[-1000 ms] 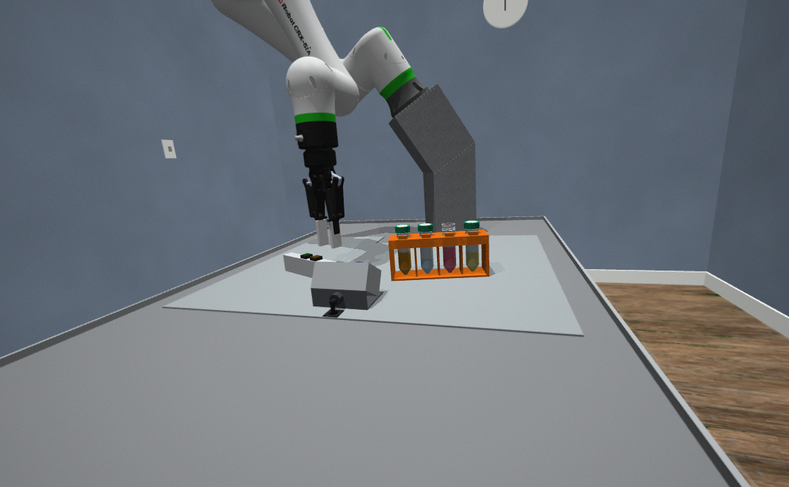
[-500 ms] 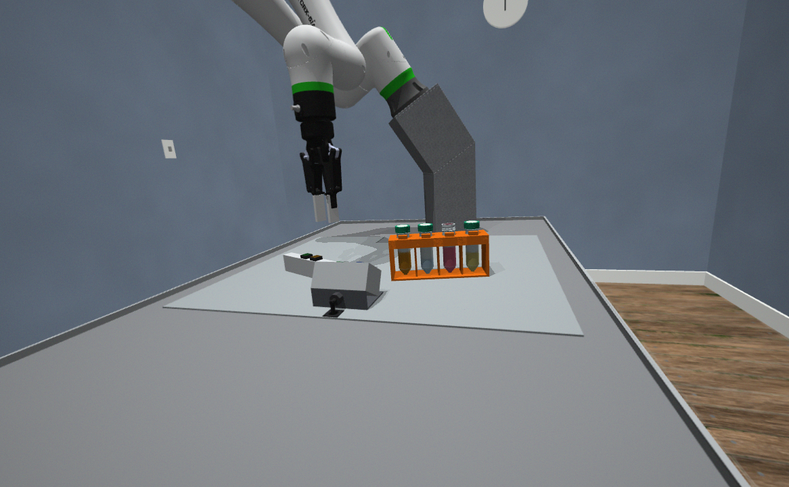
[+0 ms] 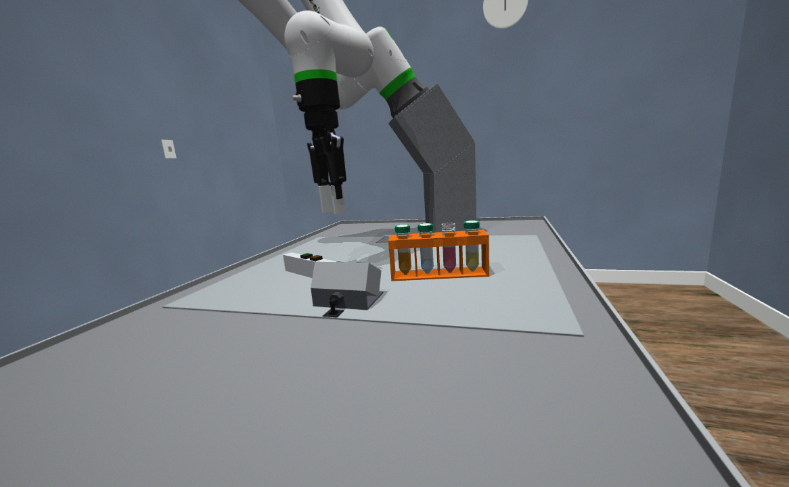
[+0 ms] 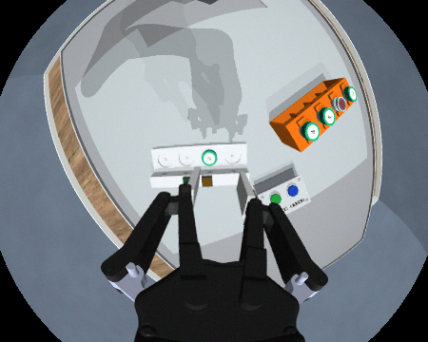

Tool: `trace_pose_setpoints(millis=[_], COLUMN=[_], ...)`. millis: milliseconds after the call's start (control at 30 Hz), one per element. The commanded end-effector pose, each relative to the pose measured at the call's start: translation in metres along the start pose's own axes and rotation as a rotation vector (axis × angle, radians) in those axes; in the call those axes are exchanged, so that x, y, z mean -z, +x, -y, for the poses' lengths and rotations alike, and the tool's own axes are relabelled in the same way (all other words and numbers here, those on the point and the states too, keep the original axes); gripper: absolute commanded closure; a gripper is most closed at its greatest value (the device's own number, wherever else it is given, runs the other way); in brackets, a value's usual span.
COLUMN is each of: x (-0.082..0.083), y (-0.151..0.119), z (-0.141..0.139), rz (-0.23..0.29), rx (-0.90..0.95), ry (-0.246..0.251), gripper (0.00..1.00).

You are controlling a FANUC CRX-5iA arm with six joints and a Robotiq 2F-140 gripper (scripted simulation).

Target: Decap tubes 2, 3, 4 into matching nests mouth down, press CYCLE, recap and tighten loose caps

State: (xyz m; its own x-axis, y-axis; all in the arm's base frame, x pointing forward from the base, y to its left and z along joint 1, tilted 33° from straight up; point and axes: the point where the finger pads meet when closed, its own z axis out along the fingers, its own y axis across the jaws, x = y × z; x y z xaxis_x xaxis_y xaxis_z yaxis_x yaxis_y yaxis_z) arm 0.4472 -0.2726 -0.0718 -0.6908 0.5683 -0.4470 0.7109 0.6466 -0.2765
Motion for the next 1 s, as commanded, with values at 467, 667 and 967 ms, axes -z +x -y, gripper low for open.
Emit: trace_pose_setpoints(millis=[467, 667, 967], x=[-0.001, -0.002, -0.002], y=[0.04, 0.054, 0.073], z=[-0.059, -0.08, -0.108], rz=[0.018, 0.019, 0.02], rx=[-0.751, -1.001, -1.274], ry=[0.006, 0.003, 0.001], gripper=[0.65, 0.65, 0.65])
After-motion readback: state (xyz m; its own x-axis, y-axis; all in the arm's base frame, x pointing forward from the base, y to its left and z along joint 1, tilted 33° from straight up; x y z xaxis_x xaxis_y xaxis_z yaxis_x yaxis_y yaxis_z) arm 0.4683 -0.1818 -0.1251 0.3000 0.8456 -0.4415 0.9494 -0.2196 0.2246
